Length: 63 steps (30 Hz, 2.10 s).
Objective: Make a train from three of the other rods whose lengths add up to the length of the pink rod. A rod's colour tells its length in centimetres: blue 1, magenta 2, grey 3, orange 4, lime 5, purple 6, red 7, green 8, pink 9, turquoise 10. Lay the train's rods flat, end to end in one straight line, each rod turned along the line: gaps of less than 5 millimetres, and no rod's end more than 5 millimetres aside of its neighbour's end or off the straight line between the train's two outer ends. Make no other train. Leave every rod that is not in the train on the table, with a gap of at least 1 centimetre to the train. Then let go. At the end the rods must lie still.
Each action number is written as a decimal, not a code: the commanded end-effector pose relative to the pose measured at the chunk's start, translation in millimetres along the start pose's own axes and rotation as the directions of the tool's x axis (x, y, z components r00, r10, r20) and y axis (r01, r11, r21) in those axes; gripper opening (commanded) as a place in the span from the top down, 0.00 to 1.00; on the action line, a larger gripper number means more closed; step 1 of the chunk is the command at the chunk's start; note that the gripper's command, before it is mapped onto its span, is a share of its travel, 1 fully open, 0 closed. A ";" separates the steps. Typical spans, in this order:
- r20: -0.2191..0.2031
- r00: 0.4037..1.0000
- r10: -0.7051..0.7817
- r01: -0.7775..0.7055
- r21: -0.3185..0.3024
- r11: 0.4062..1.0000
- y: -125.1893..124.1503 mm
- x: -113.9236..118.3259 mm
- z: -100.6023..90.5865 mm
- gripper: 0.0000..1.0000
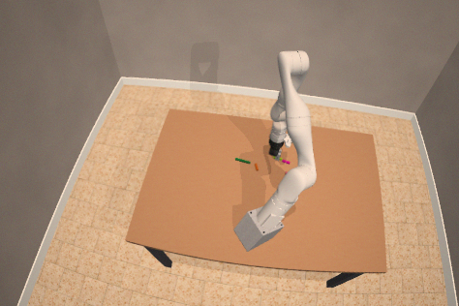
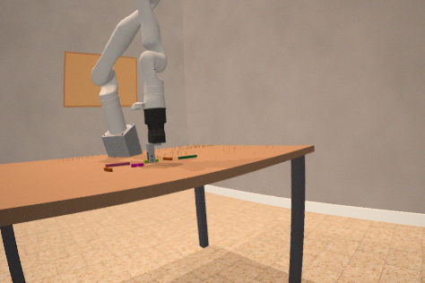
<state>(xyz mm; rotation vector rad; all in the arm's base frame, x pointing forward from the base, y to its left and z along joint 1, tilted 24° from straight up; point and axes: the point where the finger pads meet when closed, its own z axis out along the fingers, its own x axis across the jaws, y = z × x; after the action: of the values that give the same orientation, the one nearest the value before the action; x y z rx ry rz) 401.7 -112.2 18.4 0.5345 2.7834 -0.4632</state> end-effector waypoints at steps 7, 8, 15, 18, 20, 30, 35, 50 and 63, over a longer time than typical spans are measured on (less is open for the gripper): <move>-0.002 1.000 0.001 -0.001 0.003 1.000 -1.4 0.5 6.3 0.76; -0.002 1.000 0.001 -0.001 0.003 1.000 -1.4 0.5 6.9 0.76; -0.002 1.000 0.001 -0.001 0.003 1.000 -1.4 0.5 8.2 0.76; -0.002 1.000 0.001 -0.001 0.003 1.000 -1.4 0.5 8.2 0.76; -0.002 1.000 0.001 -0.001 0.003 1.000 -1.4 0.5 8.2 0.76; -0.002 1.000 0.001 -0.001 0.003 1.000 -1.4 0.5 8.2 0.76; -0.002 1.000 0.001 -0.001 0.003 1.000 -1.4 0.5 8.2 0.76; -0.002 1.000 0.001 -0.001 0.003 1.000 -1.4 0.5 8.2 0.70; -0.002 1.000 0.001 -0.001 0.003 1.000 -1.4 0.5 8.2 0.46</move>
<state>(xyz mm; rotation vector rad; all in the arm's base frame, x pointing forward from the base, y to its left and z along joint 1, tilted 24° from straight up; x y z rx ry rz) 402.0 -116.5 10.8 0.5383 2.7853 -0.4676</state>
